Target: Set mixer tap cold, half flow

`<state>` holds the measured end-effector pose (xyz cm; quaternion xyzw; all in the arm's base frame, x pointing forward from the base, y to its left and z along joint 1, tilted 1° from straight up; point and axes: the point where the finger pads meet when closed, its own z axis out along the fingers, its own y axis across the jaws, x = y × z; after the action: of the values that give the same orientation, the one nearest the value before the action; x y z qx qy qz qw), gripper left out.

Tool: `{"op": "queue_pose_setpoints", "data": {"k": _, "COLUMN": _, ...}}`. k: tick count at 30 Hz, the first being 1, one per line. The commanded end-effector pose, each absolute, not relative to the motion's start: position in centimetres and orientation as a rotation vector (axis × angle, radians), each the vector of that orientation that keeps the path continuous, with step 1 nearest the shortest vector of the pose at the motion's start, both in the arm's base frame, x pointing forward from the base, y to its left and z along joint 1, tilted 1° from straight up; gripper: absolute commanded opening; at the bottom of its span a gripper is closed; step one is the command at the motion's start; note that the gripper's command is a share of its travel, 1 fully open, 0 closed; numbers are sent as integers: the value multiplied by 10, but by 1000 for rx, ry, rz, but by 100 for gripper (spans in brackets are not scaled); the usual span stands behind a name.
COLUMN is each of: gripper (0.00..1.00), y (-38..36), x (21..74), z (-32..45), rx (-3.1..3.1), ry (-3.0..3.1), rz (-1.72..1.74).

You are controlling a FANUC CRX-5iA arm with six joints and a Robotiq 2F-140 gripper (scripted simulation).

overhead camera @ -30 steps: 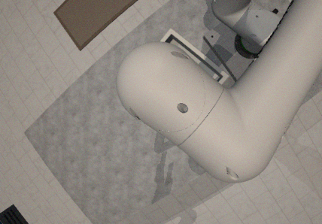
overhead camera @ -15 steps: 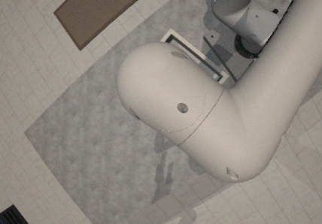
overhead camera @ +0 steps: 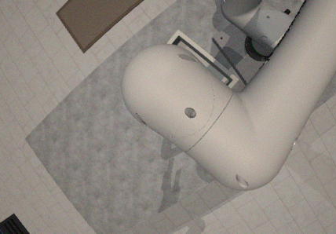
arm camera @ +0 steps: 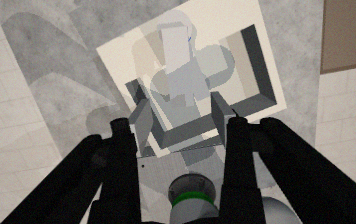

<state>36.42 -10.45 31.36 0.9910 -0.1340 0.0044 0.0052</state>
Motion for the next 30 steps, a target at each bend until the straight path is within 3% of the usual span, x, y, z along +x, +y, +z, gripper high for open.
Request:
{"op": "queue_pose_setpoints", "data": {"k": 1, "gripper": 42, "y": -105, "x": 364, "z": 314, "rx": 3103, "ry": -420, "rz": 14}}
{"op": "queue_pose_setpoints", "data": {"k": 30, "gripper": 42, "y": -105, "x": 365, "z": 279, "rx": 3103, "ry": -419, "rz": 13}}
